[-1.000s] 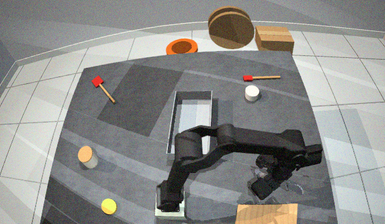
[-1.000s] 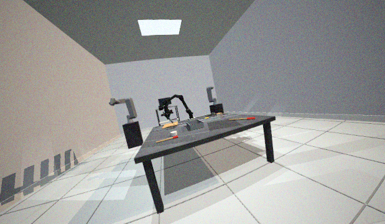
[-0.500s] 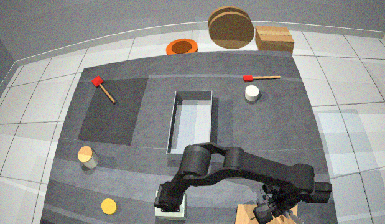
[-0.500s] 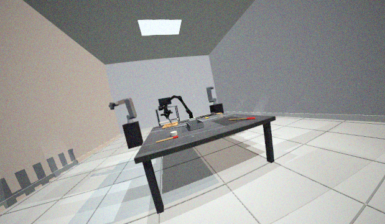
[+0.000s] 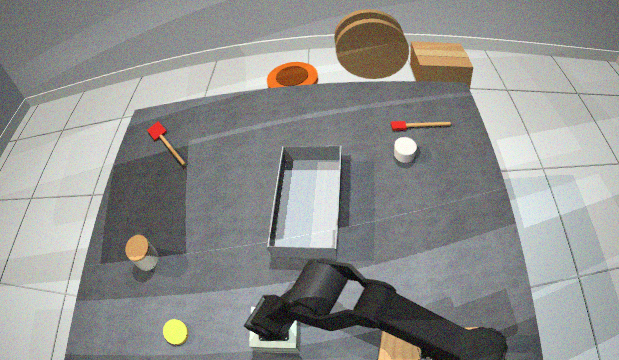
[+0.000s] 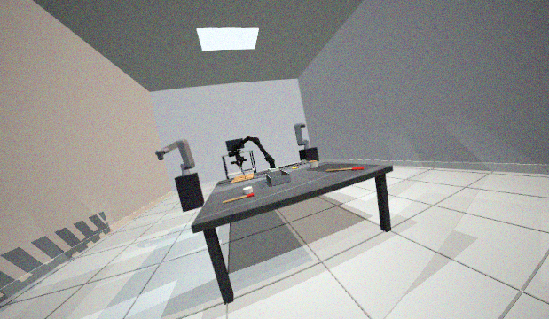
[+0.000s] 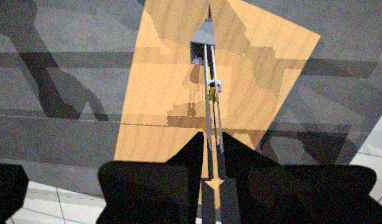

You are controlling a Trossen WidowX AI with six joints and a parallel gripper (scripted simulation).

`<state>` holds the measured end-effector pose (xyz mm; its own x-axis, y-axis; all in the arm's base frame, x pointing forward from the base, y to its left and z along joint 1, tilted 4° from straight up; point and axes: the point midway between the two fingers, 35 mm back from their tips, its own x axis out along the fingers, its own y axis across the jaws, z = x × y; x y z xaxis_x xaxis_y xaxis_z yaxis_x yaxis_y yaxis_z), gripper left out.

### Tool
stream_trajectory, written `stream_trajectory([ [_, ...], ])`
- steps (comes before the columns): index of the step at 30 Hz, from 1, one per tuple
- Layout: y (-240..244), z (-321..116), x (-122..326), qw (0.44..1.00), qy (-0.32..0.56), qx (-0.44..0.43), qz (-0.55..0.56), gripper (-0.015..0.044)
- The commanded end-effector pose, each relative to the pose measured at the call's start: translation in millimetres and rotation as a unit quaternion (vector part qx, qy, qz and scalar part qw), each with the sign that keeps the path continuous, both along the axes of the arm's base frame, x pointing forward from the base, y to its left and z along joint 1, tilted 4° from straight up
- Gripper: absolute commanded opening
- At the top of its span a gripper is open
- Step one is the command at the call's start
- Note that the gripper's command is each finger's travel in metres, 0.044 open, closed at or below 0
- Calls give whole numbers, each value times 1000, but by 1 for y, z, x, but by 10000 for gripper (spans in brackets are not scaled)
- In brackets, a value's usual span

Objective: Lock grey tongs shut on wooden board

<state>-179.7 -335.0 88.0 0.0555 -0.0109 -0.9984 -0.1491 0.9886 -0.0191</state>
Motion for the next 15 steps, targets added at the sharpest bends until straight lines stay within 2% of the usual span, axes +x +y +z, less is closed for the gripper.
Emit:
stream_trajectory([
  [1, 9, 1, -27, 1000, 4, -3, -22, -150],
  [15, 8, 2, -33, 999, 27, -5, -29, -150],
])
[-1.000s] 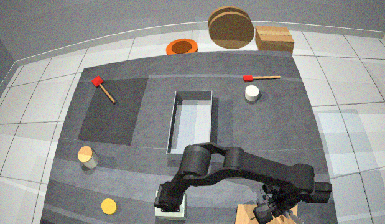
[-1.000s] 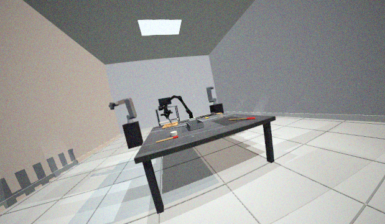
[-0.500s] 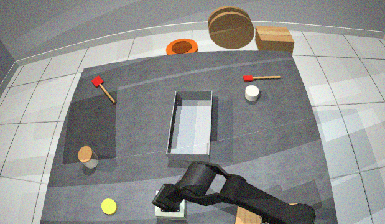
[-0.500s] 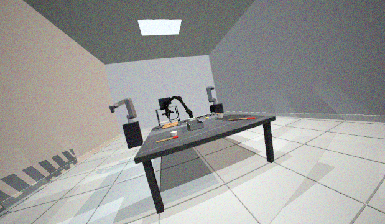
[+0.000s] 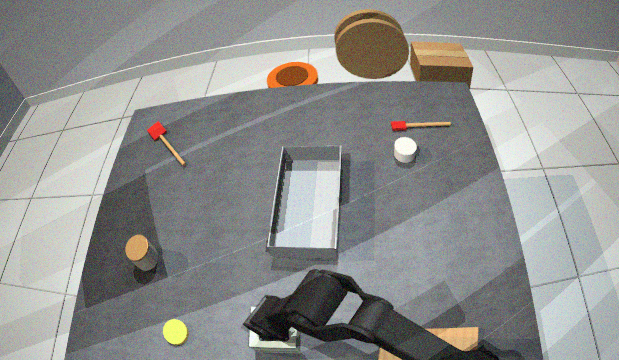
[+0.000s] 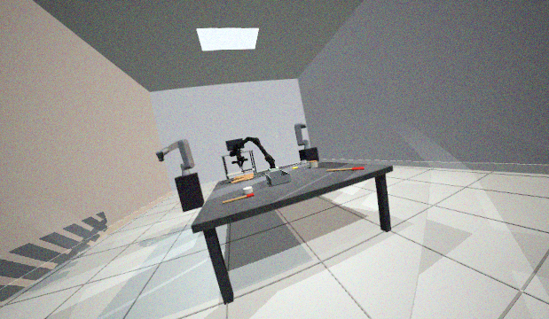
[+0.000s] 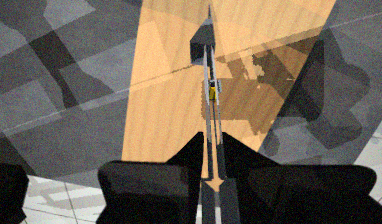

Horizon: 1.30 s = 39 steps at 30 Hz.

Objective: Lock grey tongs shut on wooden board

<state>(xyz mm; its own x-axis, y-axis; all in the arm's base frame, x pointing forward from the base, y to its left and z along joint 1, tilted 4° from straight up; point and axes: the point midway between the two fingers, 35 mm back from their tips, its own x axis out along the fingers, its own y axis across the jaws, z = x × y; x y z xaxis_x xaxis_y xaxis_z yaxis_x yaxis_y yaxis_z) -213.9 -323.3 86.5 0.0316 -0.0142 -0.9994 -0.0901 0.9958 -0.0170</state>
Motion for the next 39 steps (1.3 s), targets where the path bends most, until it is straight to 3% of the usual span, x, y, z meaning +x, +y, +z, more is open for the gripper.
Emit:
stream_trajectory([
  [1, -5, 3, 4, 1000, 21, -5, 3, -150],
  [21, -39, 26, 17, 972, 222, -74, -13, -150],
  [39, -29, 28, 23, 917, 387, -90, -26, -150],
])
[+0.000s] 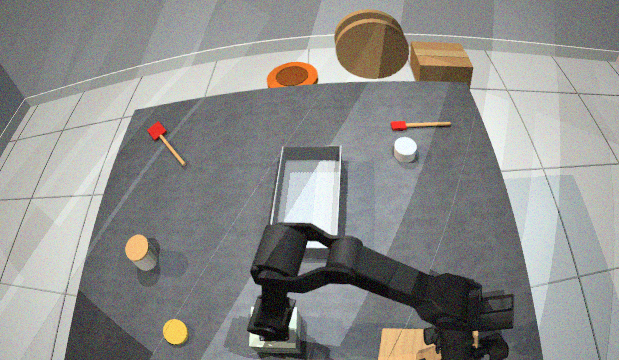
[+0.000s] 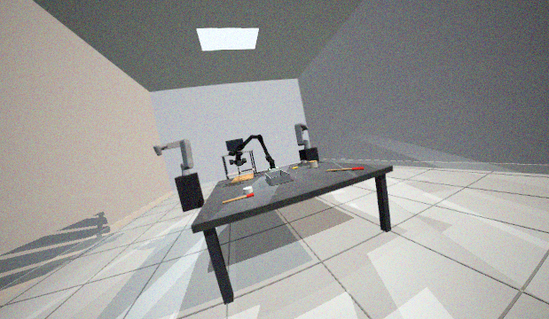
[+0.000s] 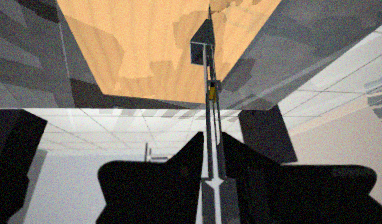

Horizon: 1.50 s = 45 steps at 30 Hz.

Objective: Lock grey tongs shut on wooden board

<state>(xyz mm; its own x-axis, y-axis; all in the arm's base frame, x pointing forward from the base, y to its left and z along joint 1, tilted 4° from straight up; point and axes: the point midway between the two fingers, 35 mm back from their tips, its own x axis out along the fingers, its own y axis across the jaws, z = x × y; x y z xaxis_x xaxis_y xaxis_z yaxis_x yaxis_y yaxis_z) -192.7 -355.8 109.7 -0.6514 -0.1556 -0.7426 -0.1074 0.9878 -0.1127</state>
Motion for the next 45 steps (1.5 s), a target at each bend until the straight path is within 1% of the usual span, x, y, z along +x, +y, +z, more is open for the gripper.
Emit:
stream_trajectory([
  [1, 4, 5, 2, 999, 32, -13, -10, -150],
  [17, 36, 5, 9, 976, 217, 23, -25, -150],
  [45, 37, 5, 9, 975, 219, 23, -25, -150],
])
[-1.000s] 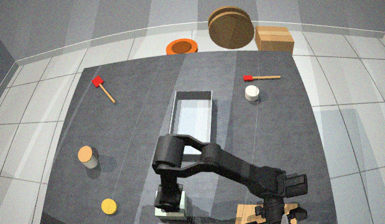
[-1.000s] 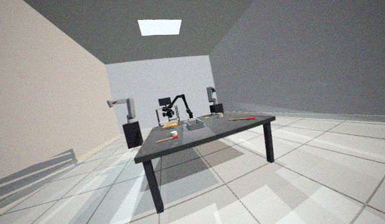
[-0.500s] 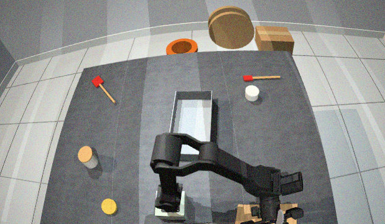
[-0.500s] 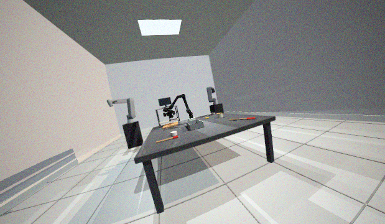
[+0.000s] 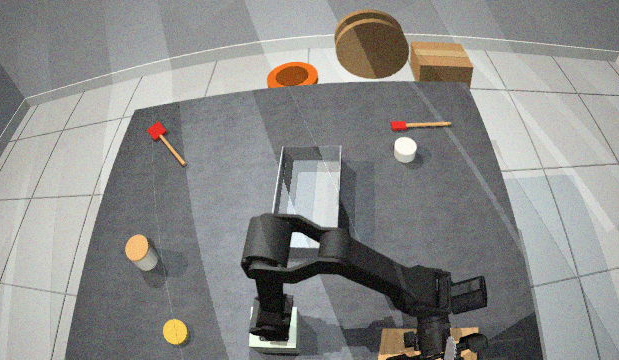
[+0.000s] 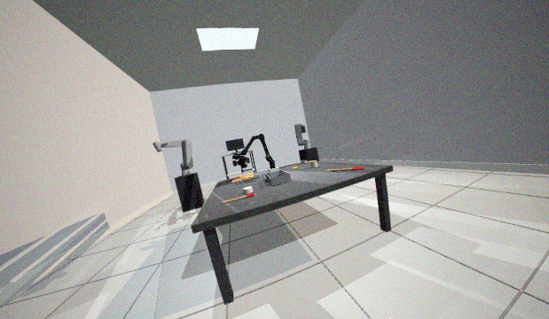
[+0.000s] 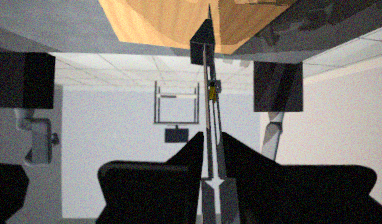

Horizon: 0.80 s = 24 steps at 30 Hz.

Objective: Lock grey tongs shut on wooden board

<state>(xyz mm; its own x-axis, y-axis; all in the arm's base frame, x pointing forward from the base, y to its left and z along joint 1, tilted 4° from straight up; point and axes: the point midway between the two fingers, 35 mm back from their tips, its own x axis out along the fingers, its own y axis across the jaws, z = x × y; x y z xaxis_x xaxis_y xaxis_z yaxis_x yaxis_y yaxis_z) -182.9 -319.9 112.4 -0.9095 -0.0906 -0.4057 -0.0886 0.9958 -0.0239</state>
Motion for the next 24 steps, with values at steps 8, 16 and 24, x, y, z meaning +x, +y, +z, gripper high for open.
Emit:
stream_trajectory([
  [8, 1, 2, -1, 1000, 5, 0, -1, -150],
  [16, -3, 2, -3, 1000, -12, -4, 0, -150],
  [24, -15, 1, -12, 997, -75, -12, 4, -150],
])
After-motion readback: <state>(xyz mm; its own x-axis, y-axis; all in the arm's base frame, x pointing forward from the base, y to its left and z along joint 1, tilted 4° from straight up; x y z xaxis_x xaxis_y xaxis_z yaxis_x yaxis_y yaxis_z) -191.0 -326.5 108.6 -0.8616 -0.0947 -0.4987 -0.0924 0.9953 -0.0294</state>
